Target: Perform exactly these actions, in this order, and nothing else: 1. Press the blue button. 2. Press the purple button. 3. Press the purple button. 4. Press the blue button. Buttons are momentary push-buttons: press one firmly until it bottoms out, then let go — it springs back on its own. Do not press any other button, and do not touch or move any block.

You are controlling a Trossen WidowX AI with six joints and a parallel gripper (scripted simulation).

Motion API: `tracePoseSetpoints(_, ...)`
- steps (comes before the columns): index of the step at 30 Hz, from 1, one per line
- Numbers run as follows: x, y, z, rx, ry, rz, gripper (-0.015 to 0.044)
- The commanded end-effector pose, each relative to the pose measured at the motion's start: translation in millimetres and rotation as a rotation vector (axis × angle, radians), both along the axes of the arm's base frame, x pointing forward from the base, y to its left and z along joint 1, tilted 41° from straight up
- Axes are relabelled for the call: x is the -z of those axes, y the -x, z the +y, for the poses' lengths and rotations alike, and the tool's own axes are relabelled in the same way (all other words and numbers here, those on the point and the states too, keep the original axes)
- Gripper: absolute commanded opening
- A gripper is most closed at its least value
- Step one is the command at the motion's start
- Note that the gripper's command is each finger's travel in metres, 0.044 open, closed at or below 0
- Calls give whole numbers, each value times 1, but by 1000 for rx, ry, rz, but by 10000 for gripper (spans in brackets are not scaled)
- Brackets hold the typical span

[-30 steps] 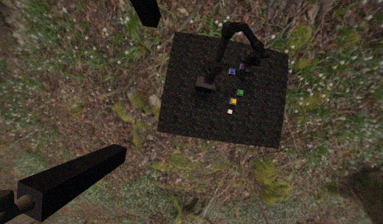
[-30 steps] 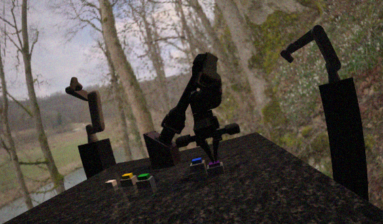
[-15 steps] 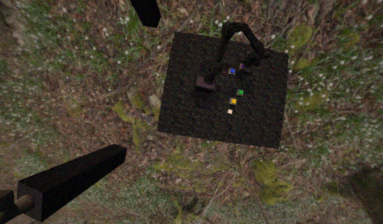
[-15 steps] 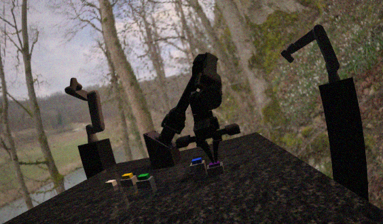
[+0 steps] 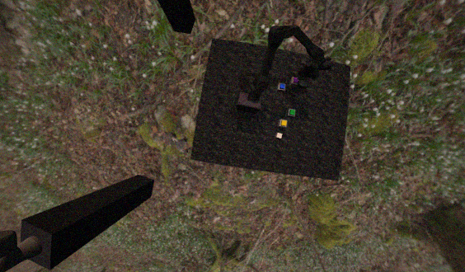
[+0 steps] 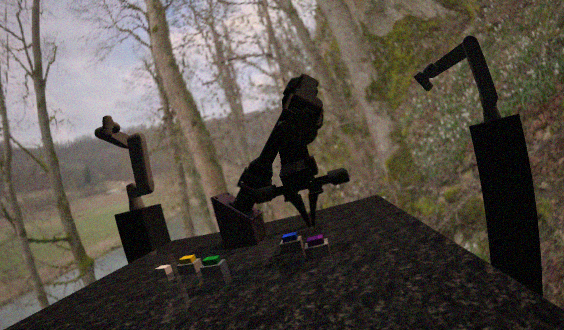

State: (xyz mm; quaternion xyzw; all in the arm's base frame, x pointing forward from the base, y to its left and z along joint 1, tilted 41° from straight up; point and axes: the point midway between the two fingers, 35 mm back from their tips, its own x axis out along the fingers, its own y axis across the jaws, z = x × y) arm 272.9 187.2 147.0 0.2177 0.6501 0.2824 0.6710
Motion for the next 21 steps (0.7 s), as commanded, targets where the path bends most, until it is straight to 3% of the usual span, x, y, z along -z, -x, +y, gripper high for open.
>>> tracePoseSetpoints(1, 3, 1, 3, -6, -2, 2, 20)
tracePoseSetpoints(21, 23, 2, 21, -6, -3, 2, 20)
